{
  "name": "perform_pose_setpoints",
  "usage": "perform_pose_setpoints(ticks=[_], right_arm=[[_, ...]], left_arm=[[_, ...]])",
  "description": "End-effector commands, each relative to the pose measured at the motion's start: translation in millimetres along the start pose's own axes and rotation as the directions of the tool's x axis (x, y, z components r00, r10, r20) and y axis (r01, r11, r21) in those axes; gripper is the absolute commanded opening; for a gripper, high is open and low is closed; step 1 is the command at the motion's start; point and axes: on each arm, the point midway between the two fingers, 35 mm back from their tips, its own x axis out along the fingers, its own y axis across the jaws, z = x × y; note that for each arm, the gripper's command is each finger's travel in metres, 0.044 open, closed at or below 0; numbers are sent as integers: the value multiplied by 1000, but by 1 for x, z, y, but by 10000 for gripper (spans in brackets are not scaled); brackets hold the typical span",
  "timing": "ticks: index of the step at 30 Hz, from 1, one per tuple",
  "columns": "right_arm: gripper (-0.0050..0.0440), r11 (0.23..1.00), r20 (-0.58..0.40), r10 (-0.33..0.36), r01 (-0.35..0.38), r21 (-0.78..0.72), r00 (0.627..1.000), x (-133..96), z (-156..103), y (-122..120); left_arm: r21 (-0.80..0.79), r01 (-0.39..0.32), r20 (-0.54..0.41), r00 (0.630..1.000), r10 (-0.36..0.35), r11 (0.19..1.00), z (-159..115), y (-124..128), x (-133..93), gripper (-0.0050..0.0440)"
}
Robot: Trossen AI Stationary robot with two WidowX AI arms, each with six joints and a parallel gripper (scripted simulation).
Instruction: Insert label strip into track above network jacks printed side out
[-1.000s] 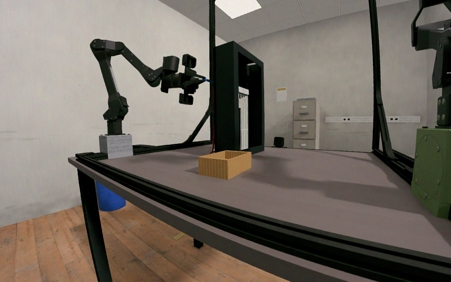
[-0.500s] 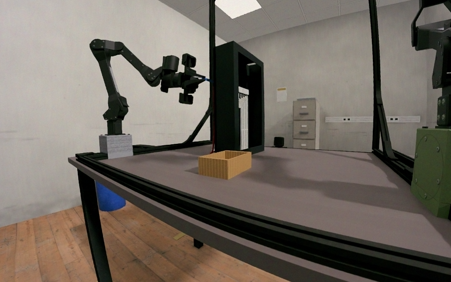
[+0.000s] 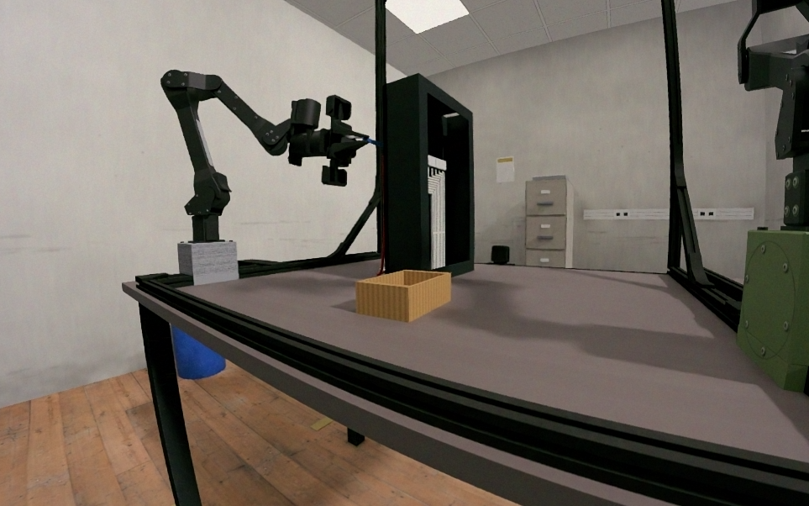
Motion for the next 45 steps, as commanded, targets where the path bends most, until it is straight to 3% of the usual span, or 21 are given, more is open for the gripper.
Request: perform_pose_setpoints(ticks=[1,45], right_arm=[[-50,1000,1,-17,17,16,1000,0,-1,-7],[-50,1000,2,-21,21,17,1000,-1,-9,1]], left_arm=[[6,2,0,1000,-2,1000,3,0,0,440],[6,0,1,1000,0,1000,3,-1,0,440]])
